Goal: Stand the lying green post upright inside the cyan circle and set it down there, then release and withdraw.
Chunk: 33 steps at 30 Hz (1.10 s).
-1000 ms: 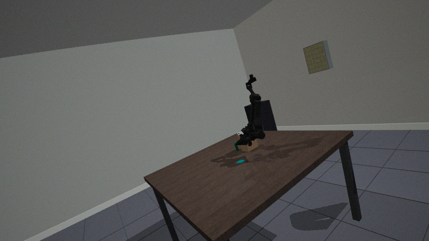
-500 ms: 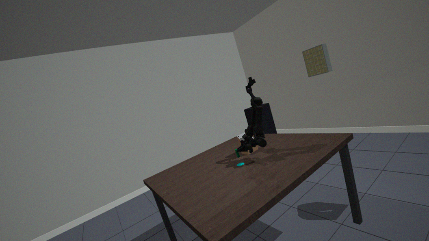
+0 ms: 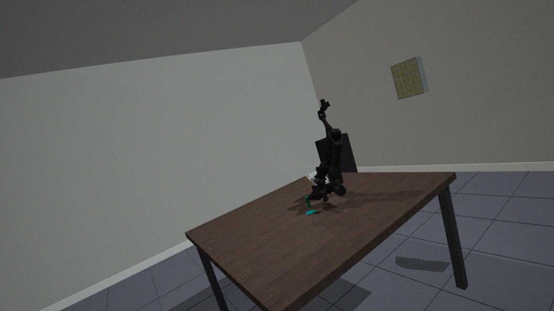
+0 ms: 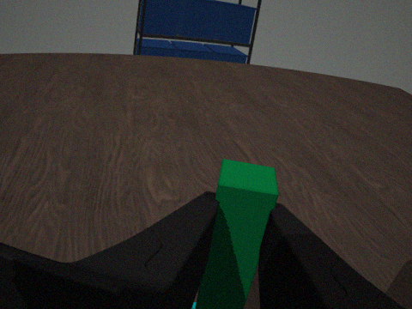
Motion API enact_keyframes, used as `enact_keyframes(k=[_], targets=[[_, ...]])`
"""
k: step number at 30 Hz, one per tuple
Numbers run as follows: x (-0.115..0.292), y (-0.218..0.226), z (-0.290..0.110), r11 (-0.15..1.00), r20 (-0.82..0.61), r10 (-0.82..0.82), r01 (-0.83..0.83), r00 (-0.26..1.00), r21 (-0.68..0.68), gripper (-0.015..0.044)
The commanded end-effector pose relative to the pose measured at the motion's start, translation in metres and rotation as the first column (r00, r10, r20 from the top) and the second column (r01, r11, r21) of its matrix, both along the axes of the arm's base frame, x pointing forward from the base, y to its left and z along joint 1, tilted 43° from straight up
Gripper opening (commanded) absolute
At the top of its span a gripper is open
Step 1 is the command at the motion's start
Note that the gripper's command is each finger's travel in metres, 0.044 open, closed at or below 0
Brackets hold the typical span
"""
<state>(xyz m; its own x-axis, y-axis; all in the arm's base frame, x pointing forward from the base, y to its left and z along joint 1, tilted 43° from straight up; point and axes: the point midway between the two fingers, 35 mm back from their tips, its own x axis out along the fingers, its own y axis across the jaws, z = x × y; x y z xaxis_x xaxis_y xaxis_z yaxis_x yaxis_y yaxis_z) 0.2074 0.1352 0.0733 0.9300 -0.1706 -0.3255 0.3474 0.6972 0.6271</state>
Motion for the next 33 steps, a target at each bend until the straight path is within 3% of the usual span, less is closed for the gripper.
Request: enact_keyframes(k=[1,26,33], targets=[[0.000,0.005,-0.004,1.000,0.012,-0.007,0.007,1.000,0.013,0.0022],[0.002,0.021,-0.023,1.000,0.005,-0.003,0.003,1.000,0.005,0.0022],[0.002,0.021,-0.023,1.000,0.005,-0.003,0.003,1.000,0.005,0.0206]])
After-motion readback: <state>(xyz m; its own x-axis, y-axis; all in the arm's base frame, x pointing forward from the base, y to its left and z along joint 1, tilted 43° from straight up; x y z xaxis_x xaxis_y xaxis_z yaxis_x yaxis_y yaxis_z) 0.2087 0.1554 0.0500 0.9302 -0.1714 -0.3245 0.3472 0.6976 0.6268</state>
